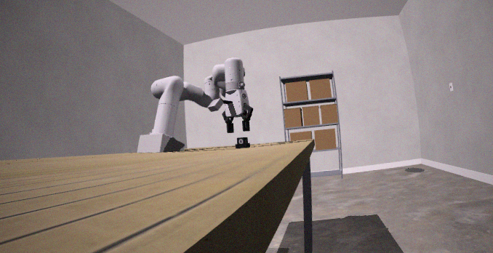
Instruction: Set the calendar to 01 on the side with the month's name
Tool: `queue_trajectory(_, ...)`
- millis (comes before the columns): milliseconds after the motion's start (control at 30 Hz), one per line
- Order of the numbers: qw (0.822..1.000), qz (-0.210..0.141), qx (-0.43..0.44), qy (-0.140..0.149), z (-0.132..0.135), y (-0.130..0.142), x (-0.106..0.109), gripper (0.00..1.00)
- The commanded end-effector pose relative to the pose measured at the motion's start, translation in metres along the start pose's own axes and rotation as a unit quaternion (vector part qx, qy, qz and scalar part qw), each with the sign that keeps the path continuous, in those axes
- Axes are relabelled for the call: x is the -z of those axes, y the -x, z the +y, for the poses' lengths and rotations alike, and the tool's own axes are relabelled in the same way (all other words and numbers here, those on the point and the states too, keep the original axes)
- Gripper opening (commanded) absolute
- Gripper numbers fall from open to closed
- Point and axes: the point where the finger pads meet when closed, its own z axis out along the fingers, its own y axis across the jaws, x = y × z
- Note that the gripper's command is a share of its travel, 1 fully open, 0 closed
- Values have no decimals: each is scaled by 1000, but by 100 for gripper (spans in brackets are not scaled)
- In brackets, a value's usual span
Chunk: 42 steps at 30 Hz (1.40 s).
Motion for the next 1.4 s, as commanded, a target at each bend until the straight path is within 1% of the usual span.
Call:
queue_trajectory(0, 1000, -1, 0, -1, -14, 1, 2, 100)
queue_trajectory(167, 1000, -1, 0, -1, -16, 1, 2, 100)
queue_trajectory(400, 1000, -1, 0, -1, -41, 3, 4, 100)
queue_trajectory(600, 1000, -1, 0, -1, -43, 3, 4, 100)
queue_trajectory(833, 1000, -1, 0, -1, -67, 4, 6, 100)
queue_trajectory(1367, 1000, -1, 0, -1, -69, 4, 6, 100)
